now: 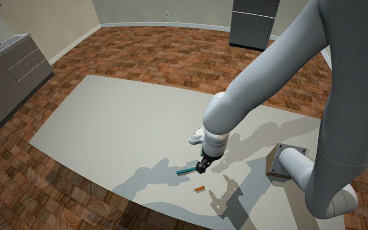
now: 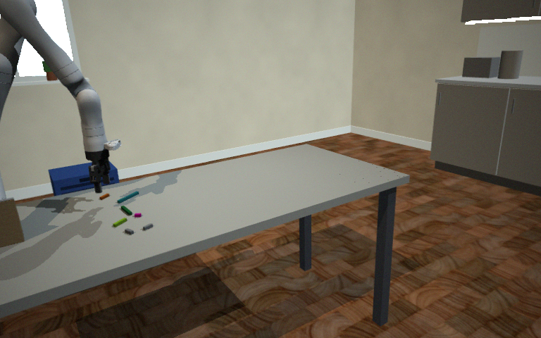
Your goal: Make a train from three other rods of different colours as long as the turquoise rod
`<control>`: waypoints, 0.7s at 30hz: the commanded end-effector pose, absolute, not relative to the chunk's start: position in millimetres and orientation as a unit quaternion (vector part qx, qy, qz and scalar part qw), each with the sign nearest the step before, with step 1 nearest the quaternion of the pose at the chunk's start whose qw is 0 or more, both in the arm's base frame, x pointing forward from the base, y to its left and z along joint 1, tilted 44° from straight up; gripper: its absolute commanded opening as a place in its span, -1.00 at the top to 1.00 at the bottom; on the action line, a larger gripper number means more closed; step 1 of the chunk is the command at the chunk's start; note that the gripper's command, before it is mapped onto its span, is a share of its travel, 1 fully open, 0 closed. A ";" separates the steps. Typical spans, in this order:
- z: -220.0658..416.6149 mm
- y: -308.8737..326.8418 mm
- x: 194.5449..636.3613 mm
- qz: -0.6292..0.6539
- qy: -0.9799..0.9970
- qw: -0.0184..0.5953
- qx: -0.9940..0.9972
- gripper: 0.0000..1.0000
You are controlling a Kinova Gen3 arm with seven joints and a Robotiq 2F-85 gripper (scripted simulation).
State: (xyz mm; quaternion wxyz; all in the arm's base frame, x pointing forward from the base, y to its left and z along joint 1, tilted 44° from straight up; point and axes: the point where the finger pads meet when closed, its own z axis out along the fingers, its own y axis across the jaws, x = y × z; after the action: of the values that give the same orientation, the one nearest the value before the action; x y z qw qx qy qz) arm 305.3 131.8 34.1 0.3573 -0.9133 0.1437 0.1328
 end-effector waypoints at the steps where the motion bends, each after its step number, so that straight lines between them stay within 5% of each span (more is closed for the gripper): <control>1: 32.8 129.8 306.5 0.146 0.180 0.347 -0.909 -1.00; 21: 24.5 120.3 309.2 0.245 0.457 0.284 -0.806 -1.00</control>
State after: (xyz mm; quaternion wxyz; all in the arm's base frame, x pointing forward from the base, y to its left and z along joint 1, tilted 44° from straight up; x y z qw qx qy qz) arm 308.4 121.1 24.9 0.2909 -0.8111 0.4458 0.2425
